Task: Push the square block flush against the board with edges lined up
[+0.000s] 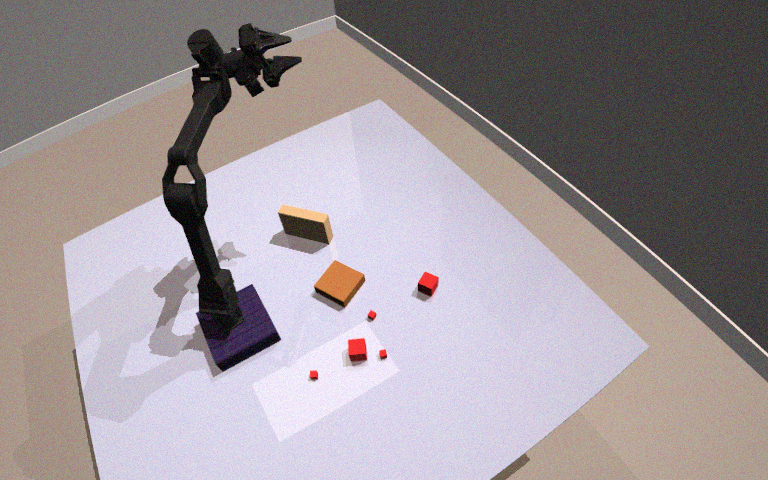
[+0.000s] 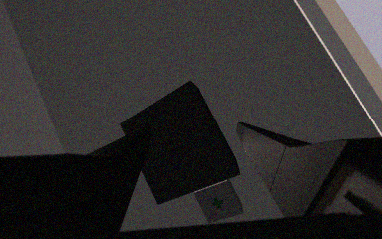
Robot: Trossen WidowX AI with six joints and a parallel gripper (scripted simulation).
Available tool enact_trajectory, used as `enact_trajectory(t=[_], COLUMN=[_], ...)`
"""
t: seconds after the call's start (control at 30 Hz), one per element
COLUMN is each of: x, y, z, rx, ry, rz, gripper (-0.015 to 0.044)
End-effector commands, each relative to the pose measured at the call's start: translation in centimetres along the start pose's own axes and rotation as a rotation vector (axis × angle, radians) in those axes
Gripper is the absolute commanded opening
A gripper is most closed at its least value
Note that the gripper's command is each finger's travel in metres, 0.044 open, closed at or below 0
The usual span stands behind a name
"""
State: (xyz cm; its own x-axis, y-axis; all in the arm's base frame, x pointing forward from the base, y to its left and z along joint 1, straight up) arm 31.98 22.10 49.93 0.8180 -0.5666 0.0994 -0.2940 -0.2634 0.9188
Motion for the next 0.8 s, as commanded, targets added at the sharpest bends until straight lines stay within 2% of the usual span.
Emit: enact_trajectory(t=[0.0, 0.13, 0.47, 0.77], x=[0.0, 0.1, 1.2, 2.2], y=[0.0, -0.2, -2.6, -5.2], z=[0.0, -0.1, -0.5, -0.7], rx=[0.000, -0.037, -0.358, -0.653], ry=[0.000, 0.010, 0.103, 0.193], rz=[0.000, -0.002, -0.028, -0.062], gripper=[0.0374, 0.0269, 0.0006, 0.0000])
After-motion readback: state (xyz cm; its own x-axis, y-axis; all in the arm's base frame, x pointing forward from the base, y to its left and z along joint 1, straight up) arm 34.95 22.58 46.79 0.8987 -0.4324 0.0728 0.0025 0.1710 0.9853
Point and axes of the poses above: the point midway between the two fingers, 35 mm back from their tips, its own x axis out along the fingers, its own y axis across the jaws, z = x × y, the point moved 9 cm from there along -x, back along the fingers, and after that the axes turned 10 degrees about -x, right-handed, at the moved point
